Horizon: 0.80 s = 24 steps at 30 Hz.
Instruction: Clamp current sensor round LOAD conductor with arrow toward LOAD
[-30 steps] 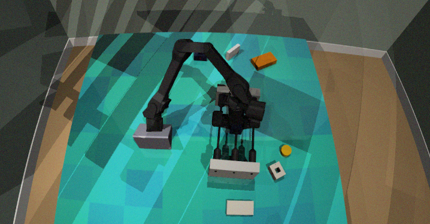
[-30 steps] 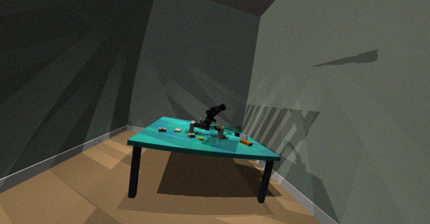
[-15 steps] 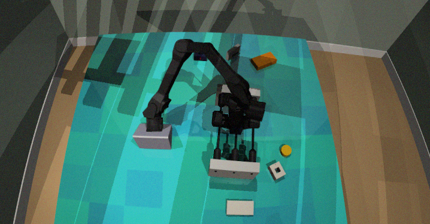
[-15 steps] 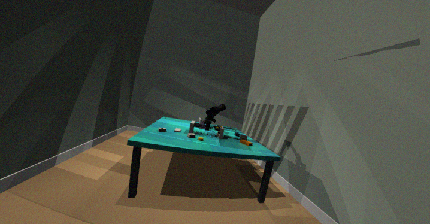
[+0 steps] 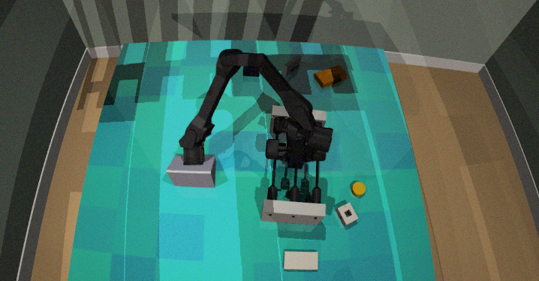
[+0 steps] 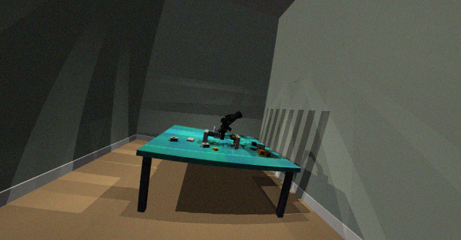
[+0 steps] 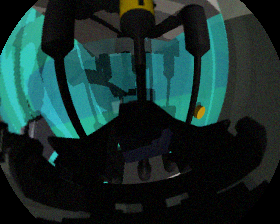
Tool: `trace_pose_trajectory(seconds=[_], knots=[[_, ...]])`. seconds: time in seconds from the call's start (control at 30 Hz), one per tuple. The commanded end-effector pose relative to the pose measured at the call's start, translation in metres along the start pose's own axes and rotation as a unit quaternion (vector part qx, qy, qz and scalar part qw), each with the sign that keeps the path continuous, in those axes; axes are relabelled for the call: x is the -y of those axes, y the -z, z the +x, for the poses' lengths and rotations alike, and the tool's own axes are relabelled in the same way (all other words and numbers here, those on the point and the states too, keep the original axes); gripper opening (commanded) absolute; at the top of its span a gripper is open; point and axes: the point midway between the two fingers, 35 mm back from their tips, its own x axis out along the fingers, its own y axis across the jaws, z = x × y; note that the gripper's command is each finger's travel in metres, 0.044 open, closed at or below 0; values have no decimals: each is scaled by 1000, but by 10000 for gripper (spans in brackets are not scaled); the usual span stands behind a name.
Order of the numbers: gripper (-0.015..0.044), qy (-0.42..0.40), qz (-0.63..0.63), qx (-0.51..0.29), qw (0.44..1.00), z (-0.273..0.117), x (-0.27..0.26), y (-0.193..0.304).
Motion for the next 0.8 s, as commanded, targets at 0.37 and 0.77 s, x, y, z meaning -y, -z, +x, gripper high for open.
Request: trace_pose_trajectory(seconds=[0.37,0.77], knots=[[417,0,1,0,1000,0,0,0],[440,14,0,0,1000,-26,0,2]])
